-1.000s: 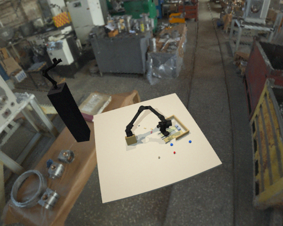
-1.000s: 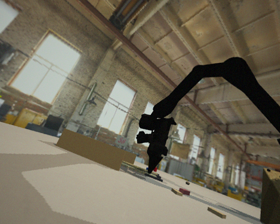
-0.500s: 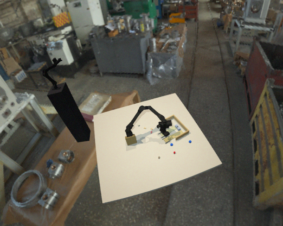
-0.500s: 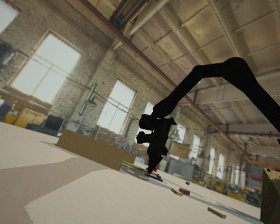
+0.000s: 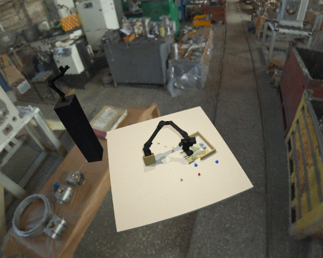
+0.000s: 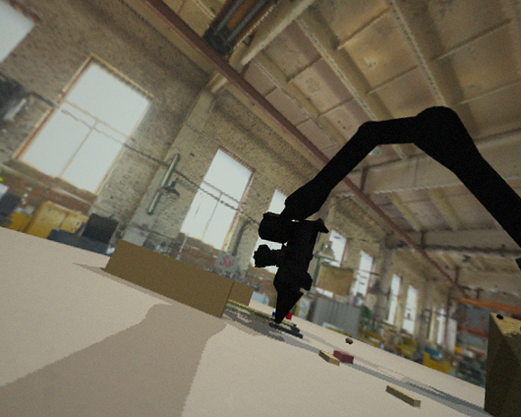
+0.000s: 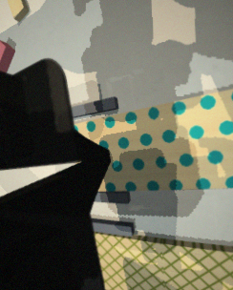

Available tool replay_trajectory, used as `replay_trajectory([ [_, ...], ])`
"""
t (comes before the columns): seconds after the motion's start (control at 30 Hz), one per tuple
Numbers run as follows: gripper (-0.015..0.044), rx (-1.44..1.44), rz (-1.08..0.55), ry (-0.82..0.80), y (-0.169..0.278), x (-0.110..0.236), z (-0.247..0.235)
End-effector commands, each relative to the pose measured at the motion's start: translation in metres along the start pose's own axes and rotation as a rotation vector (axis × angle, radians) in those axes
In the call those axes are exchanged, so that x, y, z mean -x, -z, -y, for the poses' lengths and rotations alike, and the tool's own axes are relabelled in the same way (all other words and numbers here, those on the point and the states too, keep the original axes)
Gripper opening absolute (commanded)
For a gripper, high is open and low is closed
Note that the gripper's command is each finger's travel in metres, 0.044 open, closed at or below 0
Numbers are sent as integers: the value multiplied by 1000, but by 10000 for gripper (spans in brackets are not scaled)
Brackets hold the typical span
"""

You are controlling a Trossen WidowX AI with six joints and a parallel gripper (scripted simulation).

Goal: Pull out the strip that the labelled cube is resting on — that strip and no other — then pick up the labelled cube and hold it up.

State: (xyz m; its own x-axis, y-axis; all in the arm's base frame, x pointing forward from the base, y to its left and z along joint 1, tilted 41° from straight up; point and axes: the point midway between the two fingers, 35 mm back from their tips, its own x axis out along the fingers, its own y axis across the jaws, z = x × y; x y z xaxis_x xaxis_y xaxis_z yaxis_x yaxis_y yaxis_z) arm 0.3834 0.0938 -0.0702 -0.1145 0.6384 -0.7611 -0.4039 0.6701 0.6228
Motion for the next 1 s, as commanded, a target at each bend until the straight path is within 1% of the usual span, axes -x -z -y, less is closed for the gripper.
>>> replay_trajectory([
  [0.0,0,-2,1,-3,0,-2,-1],
  [0.97,0,-2,1,-3,0,-5,0],
])
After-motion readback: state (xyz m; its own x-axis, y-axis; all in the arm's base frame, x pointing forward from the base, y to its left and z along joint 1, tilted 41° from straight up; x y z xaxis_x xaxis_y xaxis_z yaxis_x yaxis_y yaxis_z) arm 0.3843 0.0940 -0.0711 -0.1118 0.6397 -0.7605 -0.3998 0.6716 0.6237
